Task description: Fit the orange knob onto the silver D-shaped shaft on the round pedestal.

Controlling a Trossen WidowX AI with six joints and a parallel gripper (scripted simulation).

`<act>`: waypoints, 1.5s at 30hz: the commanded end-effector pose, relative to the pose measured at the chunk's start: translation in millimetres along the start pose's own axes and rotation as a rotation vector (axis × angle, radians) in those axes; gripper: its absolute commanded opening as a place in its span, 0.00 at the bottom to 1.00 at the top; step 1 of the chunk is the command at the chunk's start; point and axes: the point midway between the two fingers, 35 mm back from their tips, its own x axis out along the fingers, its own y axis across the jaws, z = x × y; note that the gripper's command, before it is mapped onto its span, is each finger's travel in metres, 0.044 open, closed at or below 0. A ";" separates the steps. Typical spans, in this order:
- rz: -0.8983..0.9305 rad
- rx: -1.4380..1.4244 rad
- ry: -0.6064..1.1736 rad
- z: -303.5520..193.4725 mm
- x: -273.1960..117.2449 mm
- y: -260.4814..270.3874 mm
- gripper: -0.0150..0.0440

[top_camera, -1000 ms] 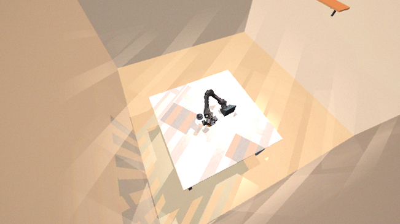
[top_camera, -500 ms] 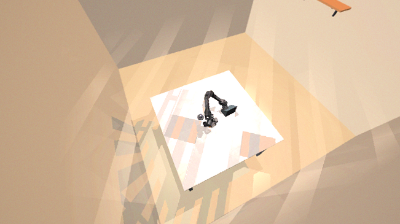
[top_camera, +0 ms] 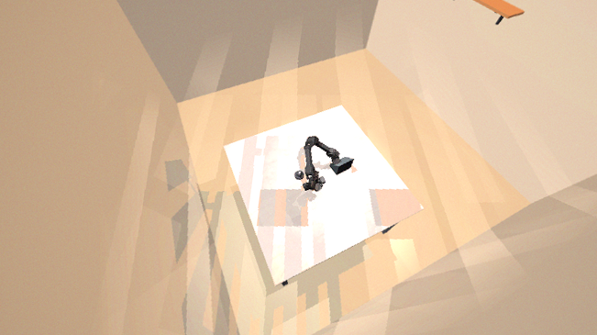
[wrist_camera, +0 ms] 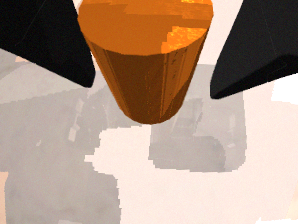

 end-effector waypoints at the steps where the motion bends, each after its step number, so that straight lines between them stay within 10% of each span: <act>1: -0.004 -0.005 0.004 -0.4 0.4 -0.4 0.64; 15: -0.004 -0.006 0.001 1.3 -9.8 -2.5 0.25; 45: -0.003 -0.007 -0.005 7.6 -102.9 -10.3 0.25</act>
